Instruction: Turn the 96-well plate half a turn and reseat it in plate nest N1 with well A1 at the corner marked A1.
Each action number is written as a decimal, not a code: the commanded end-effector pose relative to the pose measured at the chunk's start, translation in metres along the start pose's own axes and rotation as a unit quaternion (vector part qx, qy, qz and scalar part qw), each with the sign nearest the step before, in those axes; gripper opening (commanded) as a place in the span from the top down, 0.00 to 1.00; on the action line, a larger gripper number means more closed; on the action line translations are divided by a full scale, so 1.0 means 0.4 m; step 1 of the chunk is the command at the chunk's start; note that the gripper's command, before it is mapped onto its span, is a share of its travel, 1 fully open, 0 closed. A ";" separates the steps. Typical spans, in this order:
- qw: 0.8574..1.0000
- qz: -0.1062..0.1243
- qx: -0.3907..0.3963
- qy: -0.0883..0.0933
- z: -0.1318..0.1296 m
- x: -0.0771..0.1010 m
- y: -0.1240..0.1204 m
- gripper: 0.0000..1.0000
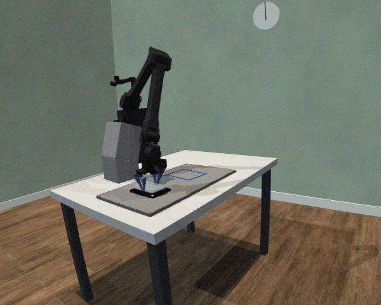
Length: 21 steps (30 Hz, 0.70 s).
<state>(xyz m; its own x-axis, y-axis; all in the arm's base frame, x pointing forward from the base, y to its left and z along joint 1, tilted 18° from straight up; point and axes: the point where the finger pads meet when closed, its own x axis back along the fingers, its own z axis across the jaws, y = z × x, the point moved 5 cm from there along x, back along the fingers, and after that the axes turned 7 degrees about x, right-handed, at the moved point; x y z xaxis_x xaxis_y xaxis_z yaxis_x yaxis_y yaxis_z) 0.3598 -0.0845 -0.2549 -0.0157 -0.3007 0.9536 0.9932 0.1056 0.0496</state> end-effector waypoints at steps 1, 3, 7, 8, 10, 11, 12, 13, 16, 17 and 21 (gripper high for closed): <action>1.000 -0.014 0.003 -0.005 -0.011 0.001 0.033 1.00; 1.000 -0.016 0.003 -0.006 -0.012 0.003 0.036 1.00; 1.000 -0.017 0.004 -0.007 -0.012 0.006 0.040 0.00; 1.000 -0.017 0.004 -0.007 -0.012 0.006 0.040 0.00; 1.000 -0.012 0.002 -0.005 -0.011 0.011 0.025 0.00; 1.000 -0.012 0.002 -0.005 -0.011 0.011 0.025 0.00; 1.000 -0.012 0.002 -0.005 -0.011 0.011 0.025 0.00; 1.000 -0.012 0.002 -0.005 -0.011 0.011 0.025 0.00; 1.000 -0.012 0.002 -0.005 -0.011 0.011 0.025 0.00; 1.000 -0.012 0.002 -0.005 -0.011 0.011 0.025 0.00; 1.000 -0.012 0.002 -0.005 -0.011 0.011 0.025 0.00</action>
<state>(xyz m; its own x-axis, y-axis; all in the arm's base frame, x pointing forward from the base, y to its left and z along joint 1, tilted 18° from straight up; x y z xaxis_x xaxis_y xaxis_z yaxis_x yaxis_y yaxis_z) 0.3603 -0.0845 -0.2557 -0.0156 -0.3007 0.9536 0.9932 0.1053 0.0494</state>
